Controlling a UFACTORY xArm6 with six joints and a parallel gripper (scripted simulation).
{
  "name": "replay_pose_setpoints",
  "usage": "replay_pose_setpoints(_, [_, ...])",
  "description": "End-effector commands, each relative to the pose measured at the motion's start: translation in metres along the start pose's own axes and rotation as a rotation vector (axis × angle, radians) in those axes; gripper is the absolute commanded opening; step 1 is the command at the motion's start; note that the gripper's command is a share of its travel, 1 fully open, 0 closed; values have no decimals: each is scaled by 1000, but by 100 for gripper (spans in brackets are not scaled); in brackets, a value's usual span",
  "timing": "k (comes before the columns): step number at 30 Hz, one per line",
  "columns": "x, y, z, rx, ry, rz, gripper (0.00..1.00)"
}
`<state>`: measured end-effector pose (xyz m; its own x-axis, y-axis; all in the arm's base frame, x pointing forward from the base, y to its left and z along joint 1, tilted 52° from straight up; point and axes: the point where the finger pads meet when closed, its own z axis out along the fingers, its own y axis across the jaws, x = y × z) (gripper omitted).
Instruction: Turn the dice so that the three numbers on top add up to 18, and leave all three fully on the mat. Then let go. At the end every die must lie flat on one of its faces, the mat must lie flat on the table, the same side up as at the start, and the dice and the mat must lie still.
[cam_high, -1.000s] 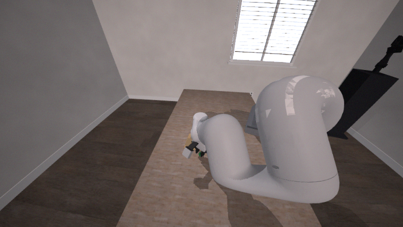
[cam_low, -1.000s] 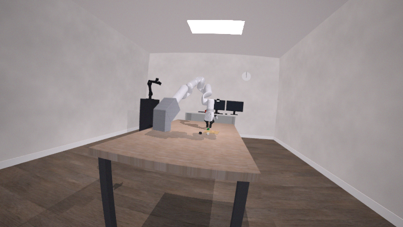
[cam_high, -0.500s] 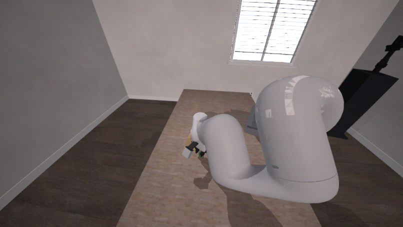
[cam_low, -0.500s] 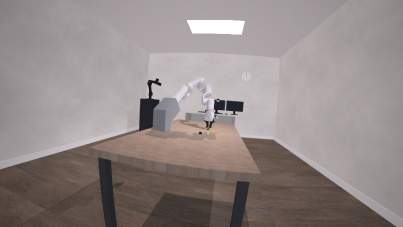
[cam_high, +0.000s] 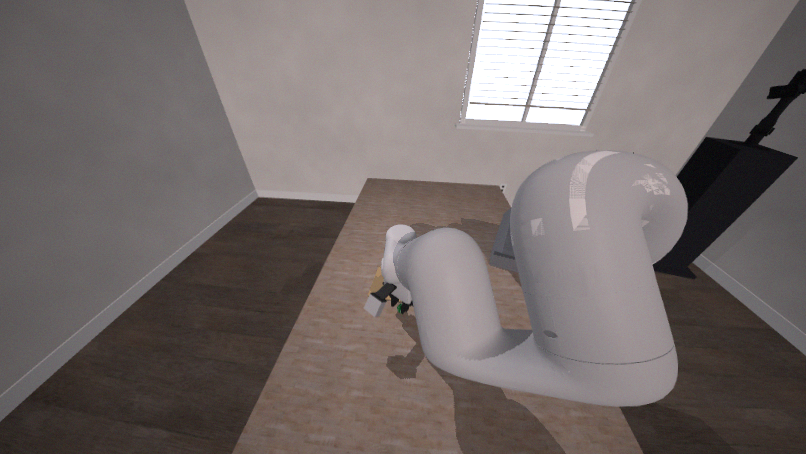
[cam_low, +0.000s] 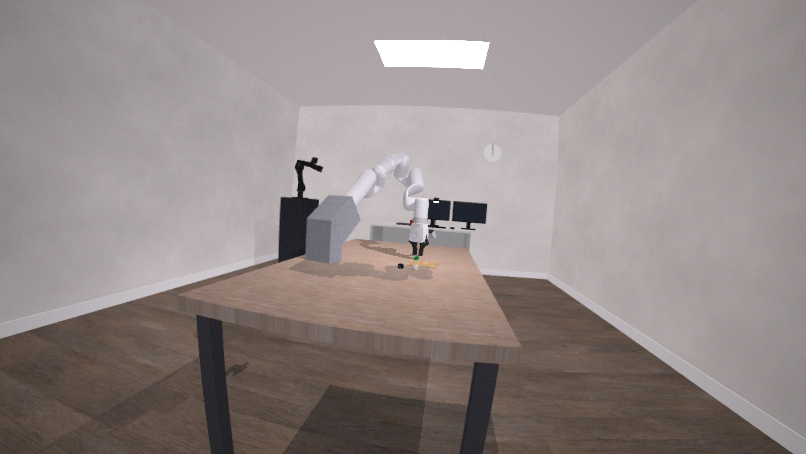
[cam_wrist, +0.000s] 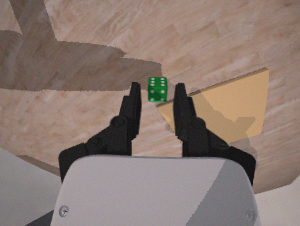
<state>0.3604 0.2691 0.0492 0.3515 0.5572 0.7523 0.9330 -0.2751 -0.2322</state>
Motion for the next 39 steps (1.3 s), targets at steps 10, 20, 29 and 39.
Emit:
replay_pose_setpoints(10, [0, 1, -1, -2, 1, 0, 36])
replay_pose_setpoints(20, [0, 1, 0, -2, 1, 0, 36])
replay_pose_setpoints(29, [0, 1, 8, -2, 1, 0, 36])
replay_pose_setpoints(39, [0, 1, 19, -2, 1, 0, 36])
